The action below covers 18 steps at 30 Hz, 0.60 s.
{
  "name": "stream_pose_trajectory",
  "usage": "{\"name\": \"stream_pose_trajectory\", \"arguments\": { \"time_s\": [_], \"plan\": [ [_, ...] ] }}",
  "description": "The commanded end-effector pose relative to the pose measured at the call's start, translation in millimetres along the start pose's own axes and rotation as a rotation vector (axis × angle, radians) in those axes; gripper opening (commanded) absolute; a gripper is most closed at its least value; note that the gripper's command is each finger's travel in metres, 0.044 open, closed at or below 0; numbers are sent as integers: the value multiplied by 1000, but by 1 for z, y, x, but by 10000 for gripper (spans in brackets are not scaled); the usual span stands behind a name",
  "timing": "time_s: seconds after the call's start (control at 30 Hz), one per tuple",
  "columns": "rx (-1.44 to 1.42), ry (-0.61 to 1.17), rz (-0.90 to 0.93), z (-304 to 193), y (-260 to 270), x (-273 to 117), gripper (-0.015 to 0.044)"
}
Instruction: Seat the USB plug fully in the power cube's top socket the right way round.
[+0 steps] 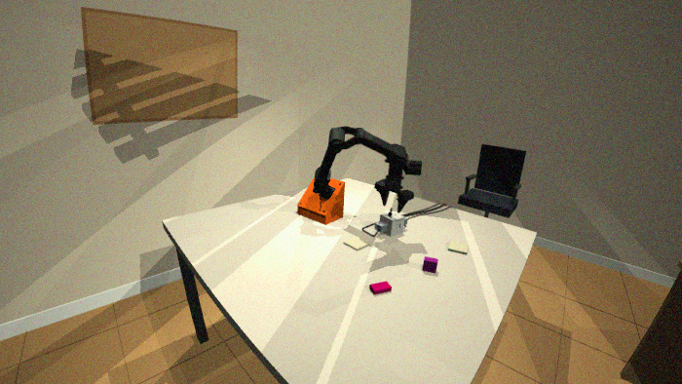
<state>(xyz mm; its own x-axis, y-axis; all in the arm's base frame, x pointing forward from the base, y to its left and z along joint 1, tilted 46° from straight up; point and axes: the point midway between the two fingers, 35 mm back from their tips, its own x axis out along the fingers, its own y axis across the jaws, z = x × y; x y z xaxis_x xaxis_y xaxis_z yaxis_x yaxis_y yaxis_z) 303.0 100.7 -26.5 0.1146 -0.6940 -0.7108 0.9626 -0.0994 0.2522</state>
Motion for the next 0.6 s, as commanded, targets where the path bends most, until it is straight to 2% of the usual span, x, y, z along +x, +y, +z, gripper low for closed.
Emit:
{"name": "stream_pose_trajectory", "arguments": {
  "time_s": [0.0, 0.5, 0.57],
  "plan": [
    [0, 0, 0, 0, 0, 0, 414],
    [0, 0, 0, 0, 0, 0, 20],
    [0, 0, 0, 0, 0, 0, 0]
  ]
}}
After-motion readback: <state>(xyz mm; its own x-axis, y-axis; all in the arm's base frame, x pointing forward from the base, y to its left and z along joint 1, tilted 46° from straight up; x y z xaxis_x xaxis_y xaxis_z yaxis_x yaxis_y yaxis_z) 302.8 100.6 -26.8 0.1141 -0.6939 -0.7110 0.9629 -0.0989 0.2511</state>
